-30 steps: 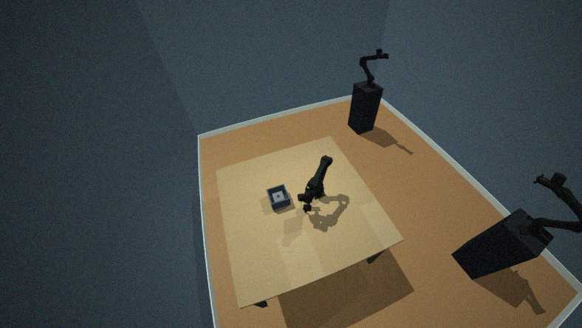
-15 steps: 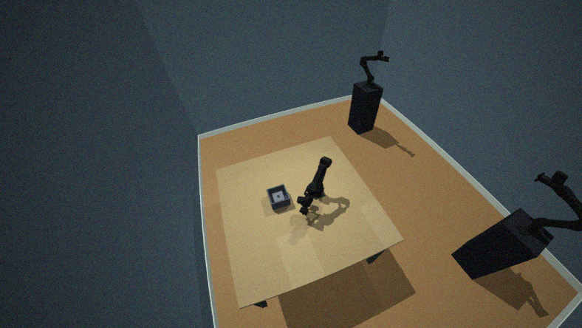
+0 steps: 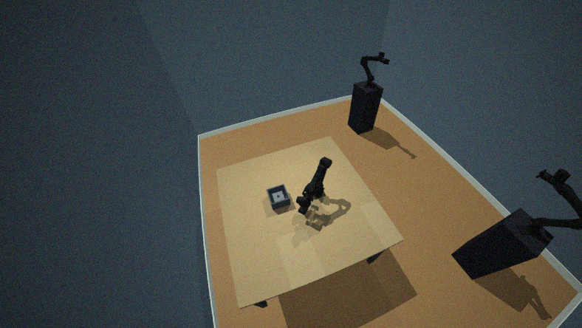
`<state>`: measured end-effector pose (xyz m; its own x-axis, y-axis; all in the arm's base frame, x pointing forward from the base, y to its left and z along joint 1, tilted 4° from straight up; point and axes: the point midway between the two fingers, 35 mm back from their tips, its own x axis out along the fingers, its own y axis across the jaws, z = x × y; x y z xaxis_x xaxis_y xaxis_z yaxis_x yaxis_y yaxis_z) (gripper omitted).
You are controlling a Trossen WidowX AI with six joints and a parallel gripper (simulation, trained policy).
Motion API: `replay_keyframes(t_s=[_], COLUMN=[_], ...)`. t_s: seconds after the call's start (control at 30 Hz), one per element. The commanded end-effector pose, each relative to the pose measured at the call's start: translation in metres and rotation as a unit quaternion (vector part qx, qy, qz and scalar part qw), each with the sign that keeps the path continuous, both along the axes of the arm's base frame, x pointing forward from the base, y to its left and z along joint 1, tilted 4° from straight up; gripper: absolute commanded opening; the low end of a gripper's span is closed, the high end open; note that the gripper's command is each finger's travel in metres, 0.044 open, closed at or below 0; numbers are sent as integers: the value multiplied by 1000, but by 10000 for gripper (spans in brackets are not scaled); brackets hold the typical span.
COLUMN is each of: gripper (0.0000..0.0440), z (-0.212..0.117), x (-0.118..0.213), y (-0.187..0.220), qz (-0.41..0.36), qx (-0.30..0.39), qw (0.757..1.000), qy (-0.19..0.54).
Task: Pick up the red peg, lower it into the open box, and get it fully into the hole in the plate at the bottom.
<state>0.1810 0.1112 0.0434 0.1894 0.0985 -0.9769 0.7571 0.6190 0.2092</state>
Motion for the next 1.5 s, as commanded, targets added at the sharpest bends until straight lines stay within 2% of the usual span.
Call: replay_keyframes(t_s=[0.0,0.63,1.03,1.47], gripper=[6,0,0,0], z=[8,85,100,98], x=[7,58,88,109], y=[-2,-45,-92,-137], qz=[5,5,-42,-86], qx=[-7,-73,-103,-125], qw=[1000,993,988,983], qy=[-14,-92,-104,-104])
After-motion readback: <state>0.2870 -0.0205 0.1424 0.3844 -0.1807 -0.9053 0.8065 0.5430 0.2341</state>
